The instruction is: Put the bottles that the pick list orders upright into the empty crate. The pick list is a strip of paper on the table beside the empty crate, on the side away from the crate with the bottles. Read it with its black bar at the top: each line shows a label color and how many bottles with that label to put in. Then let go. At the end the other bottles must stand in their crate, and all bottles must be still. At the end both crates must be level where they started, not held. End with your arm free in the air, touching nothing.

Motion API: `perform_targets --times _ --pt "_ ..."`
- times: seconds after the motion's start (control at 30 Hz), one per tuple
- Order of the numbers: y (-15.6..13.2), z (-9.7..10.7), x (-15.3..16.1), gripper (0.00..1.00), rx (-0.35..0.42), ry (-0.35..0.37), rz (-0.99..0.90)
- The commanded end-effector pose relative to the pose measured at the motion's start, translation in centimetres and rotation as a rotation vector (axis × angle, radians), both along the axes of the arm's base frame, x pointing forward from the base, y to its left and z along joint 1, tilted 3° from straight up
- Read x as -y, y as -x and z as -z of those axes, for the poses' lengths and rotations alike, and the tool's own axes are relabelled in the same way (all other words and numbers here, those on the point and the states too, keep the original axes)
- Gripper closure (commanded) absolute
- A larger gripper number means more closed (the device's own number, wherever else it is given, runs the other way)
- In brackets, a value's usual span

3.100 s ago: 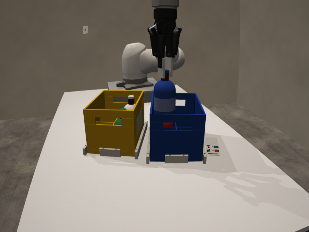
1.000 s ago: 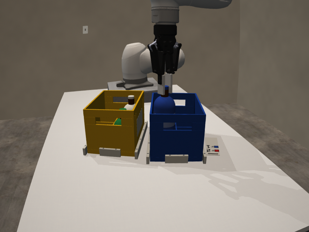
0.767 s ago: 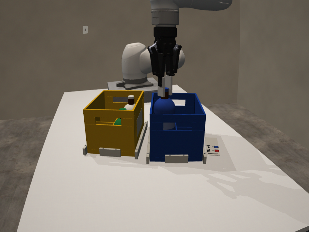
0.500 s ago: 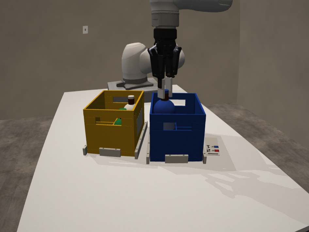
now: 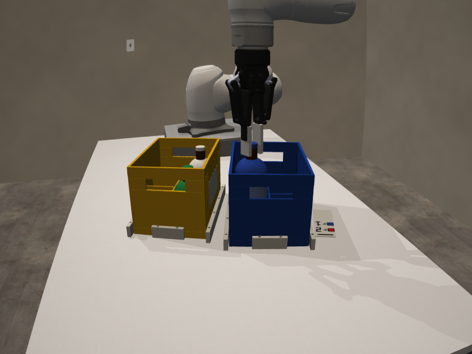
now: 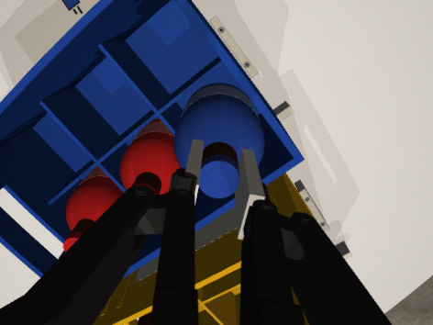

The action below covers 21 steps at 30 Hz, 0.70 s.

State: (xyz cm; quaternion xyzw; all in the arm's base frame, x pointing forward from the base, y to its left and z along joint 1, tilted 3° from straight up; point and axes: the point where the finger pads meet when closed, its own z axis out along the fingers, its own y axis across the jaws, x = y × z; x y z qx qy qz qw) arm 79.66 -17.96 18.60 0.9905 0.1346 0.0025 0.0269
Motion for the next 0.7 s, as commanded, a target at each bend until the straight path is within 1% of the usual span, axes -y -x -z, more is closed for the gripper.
perform_targets --times 0.0,0.67 --pt "0.0 0.2 0.0 1.0 0.0 0.0 0.0" --pt "0.0 2.0 0.1 1.0 0.0 0.0 0.0"
